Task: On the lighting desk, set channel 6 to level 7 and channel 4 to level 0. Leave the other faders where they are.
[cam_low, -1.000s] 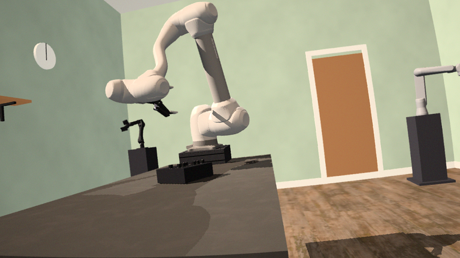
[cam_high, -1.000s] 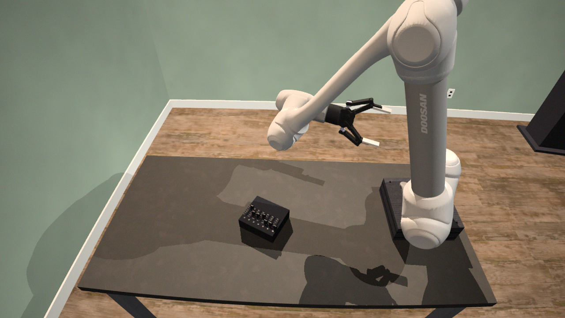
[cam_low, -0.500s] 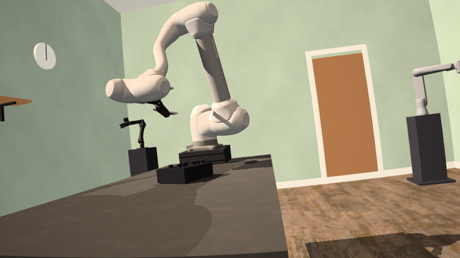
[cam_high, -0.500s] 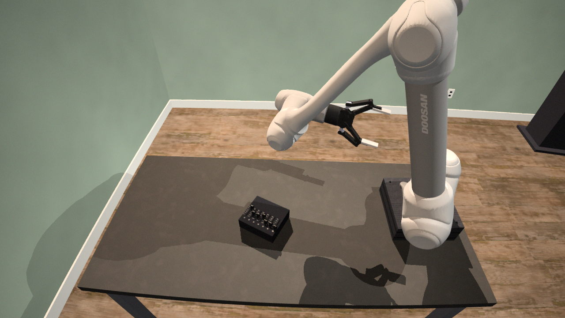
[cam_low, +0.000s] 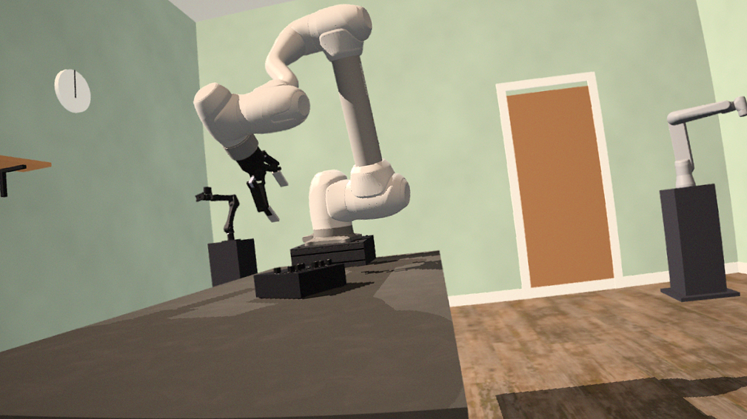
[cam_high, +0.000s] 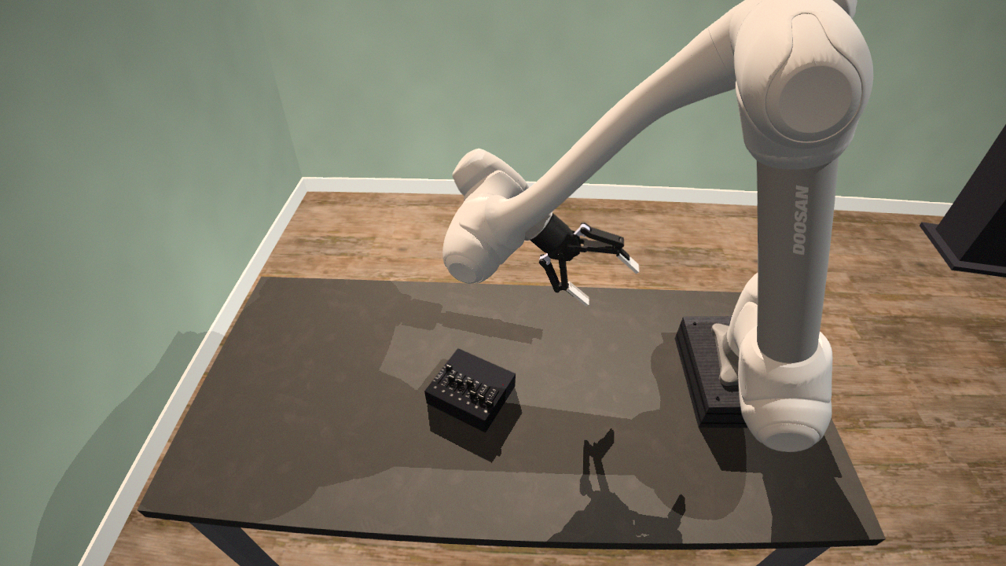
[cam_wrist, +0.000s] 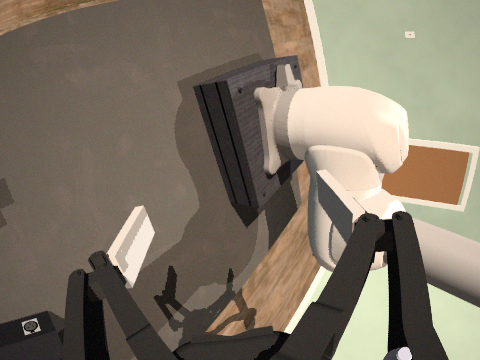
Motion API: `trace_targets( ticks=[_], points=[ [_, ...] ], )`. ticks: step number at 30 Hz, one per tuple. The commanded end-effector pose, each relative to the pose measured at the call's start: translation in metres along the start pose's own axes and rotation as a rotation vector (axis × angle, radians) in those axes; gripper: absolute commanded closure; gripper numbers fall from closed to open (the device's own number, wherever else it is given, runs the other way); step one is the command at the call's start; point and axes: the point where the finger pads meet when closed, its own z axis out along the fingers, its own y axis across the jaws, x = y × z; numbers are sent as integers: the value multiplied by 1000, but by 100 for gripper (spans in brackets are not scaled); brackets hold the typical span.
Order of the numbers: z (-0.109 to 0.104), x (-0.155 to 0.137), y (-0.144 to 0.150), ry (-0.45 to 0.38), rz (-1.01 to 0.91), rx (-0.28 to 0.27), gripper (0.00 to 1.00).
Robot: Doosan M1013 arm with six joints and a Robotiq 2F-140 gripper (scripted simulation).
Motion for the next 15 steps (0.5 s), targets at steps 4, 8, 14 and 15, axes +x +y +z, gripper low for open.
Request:
trace_targets(
  ticks=[4, 8, 14, 15],
  points=[
    [-28, -31, -81, 63, -12, 243, 0],
    [-75, -74, -146, 92, -40, 486, 0],
    [-123, -119, -190, 96, -69, 681, 0],
    [-123, -119, -190, 96, -69, 681, 0]
  ],
)
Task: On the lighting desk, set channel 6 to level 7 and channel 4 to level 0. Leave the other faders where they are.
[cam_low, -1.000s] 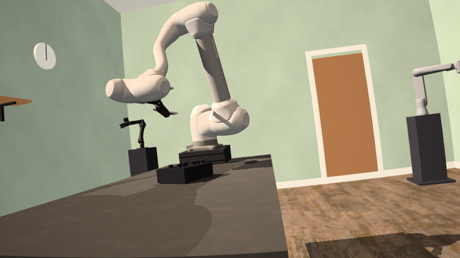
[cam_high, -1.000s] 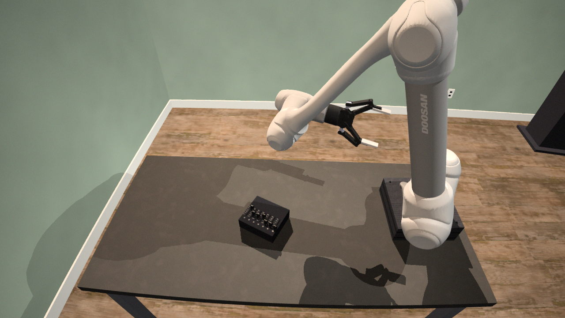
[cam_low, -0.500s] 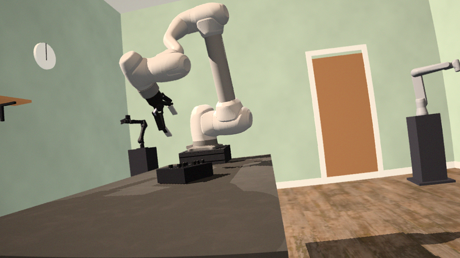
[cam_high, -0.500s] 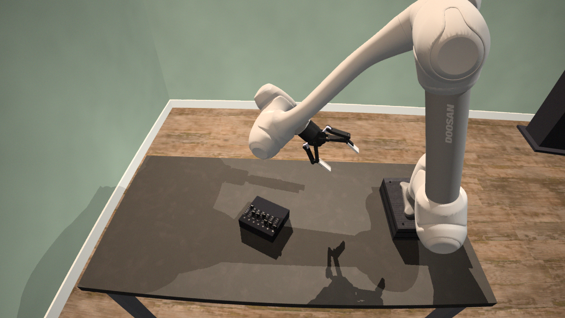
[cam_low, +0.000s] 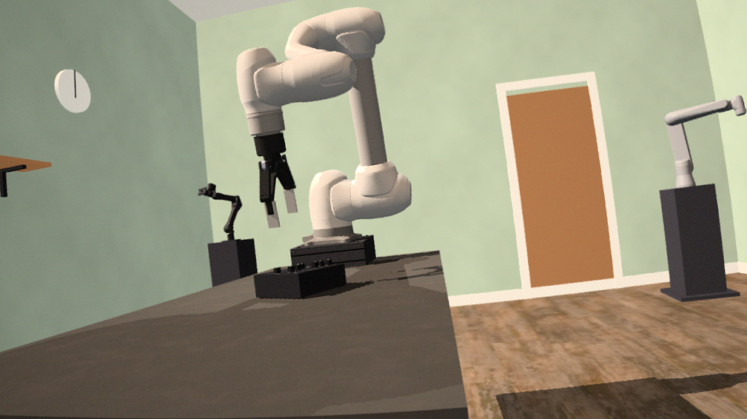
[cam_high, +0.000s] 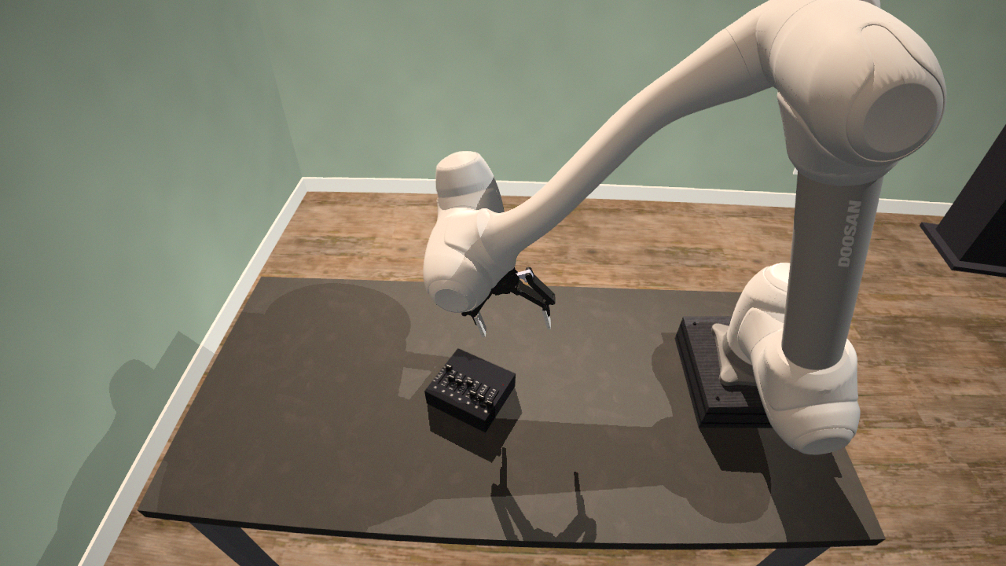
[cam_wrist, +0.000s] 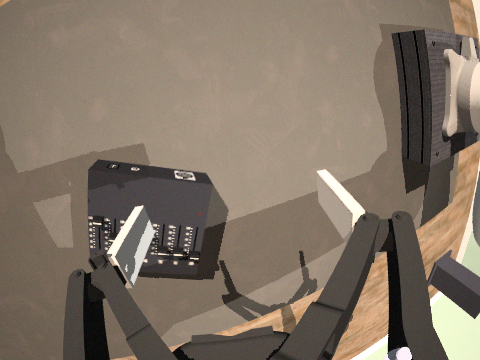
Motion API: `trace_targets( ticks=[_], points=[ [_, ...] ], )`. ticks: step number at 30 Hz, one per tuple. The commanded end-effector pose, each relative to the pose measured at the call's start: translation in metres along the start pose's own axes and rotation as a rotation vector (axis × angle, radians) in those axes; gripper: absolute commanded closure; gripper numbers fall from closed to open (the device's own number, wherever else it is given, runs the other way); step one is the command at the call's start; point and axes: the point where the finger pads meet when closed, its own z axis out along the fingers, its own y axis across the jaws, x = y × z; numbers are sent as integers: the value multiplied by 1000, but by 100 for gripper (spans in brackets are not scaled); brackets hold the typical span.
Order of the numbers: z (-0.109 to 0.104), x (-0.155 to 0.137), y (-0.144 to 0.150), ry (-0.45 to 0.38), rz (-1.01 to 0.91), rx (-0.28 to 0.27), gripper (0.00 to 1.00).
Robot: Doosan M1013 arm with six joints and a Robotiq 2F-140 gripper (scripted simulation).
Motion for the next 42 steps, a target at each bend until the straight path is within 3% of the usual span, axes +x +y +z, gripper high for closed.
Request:
trace_targets(
  ticks=[1, 2, 3, 4, 7, 22, 24, 26, 28, 30, 42],
  points=[
    [-12, -31, -52, 3, -14, 136, 0],
    [-12, -31, -52, 3, -14, 136, 0],
    [-20, -44, -70, -2, -20, 191, 0],
    [-20, -44, -70, -2, -20, 191, 0],
    [-31, -62, -92, -10, -28, 258, 0],
    [-31, -63, -93, -11, -25, 260, 0],
    [-24, -86, -108, -32, 24, 275, 0],
    [-10, -133, -134, -78, 122, 299, 0],
    [-10, -133, -134, -78, 122, 299, 0],
    [3, -173, -153, -118, 203, 314, 0],
    [7, -183, -157, -127, 223, 317, 0]
  ],
)
